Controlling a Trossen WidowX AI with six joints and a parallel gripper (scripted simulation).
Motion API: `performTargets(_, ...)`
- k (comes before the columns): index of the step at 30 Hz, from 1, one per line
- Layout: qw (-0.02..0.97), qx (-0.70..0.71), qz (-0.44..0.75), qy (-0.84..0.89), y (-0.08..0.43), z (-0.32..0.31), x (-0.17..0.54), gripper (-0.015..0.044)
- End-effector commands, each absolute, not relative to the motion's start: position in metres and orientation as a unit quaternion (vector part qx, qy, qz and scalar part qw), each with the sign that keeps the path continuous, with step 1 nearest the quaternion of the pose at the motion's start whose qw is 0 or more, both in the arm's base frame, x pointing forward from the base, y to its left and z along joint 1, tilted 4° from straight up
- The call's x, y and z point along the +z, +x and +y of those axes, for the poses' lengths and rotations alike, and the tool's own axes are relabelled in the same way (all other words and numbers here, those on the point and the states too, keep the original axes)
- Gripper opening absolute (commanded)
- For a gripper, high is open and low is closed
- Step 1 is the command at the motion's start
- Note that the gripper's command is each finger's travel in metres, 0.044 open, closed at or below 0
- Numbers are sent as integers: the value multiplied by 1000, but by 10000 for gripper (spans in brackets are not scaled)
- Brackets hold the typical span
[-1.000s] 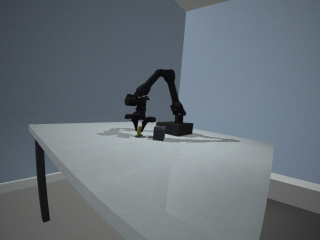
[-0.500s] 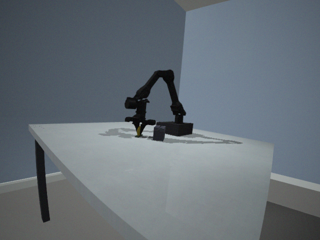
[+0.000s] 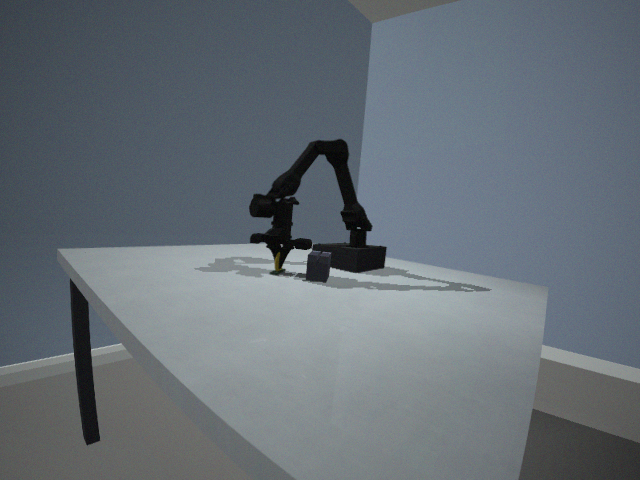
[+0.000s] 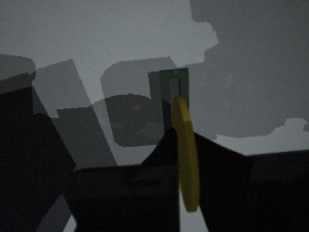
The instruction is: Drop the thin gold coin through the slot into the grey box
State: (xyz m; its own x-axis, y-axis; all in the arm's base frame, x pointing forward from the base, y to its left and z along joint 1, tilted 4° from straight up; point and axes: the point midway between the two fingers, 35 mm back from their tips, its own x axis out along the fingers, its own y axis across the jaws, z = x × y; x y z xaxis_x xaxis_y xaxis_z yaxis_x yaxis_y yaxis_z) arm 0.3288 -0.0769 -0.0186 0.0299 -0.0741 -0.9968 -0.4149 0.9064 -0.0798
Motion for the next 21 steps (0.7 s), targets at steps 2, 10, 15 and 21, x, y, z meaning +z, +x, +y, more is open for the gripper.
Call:
performTargets(2,698,124,682,-181,332,-76,-6,0)
performTargets(10,698,124,681,-181,333,-75,14,0)
performTargets(15,698,124,681,-181,333,-74,27,0)
performTargets(21,698,124,681,-181,332,-73,42,0)
